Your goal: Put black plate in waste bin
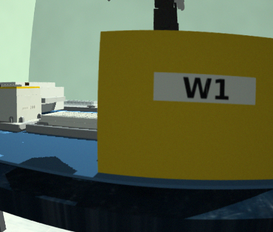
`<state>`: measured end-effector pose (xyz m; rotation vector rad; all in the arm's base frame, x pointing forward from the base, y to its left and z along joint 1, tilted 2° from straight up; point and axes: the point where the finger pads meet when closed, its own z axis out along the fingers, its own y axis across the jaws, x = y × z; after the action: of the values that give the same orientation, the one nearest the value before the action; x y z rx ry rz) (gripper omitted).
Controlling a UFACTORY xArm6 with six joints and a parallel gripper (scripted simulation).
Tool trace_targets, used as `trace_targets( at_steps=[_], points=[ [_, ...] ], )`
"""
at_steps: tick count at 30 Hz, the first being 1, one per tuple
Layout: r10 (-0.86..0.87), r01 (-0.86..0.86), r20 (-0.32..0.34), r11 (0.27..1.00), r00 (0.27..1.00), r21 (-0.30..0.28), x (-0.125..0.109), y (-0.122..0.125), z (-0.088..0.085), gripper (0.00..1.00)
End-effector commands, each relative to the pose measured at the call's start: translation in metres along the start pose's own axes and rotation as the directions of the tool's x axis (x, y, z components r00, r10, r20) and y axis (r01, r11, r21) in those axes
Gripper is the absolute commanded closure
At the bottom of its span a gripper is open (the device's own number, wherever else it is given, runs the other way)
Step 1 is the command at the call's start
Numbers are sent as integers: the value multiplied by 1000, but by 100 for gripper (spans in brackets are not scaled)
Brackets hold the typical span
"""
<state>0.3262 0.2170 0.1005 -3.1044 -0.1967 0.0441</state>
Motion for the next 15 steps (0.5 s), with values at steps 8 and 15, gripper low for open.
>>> trace_targets(
  at_steps=[8,15],
  points=[
    [0,0,-4,1000,1000,1,-7,-26,-1,100],
    [0,0,-4,1000,1000,2,-13,-43,-1,100]
  ],
)
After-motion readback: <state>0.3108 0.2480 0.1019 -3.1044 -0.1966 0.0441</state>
